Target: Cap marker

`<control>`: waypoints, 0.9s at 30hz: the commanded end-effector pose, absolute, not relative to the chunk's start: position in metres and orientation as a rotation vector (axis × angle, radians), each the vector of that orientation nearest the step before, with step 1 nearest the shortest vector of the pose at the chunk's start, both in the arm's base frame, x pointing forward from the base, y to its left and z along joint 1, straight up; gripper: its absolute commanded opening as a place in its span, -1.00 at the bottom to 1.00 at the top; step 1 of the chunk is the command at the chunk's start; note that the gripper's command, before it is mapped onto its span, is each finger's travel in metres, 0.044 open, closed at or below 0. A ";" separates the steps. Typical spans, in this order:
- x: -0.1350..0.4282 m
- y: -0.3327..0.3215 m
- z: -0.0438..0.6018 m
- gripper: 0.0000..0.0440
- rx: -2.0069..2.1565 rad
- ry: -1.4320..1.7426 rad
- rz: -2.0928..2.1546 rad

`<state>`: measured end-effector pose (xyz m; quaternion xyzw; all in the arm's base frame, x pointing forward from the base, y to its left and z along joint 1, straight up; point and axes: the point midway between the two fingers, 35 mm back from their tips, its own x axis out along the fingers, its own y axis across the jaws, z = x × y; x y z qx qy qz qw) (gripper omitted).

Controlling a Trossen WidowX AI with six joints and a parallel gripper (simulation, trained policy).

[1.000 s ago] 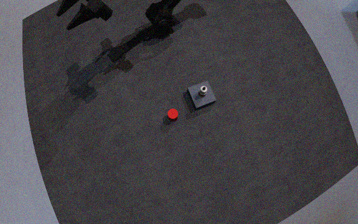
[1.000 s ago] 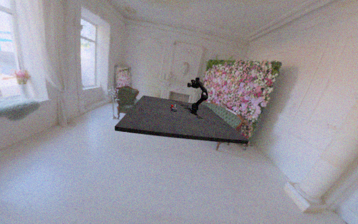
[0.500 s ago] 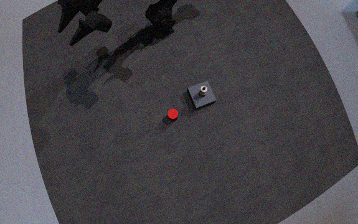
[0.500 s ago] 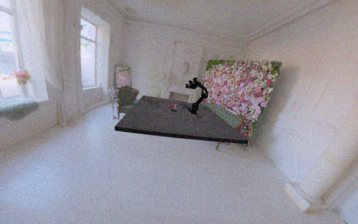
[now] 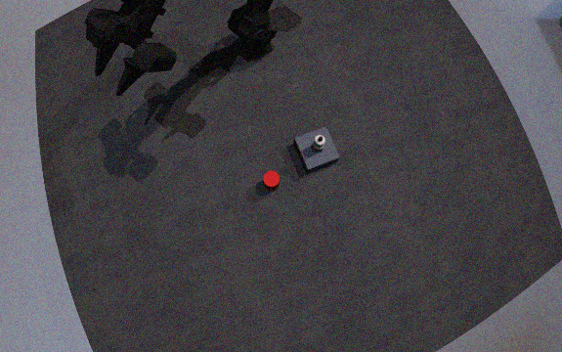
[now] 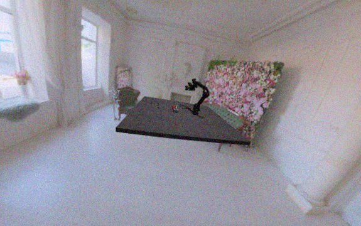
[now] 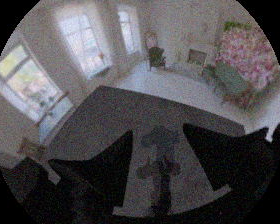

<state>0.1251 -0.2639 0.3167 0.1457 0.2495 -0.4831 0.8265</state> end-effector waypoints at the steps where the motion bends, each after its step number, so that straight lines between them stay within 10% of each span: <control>1: 0.131 -0.267 0.309 0.44 0.326 0.571 -1.010; 27: 0.183 -0.274 0.260 0.44 0.418 0.801 -0.893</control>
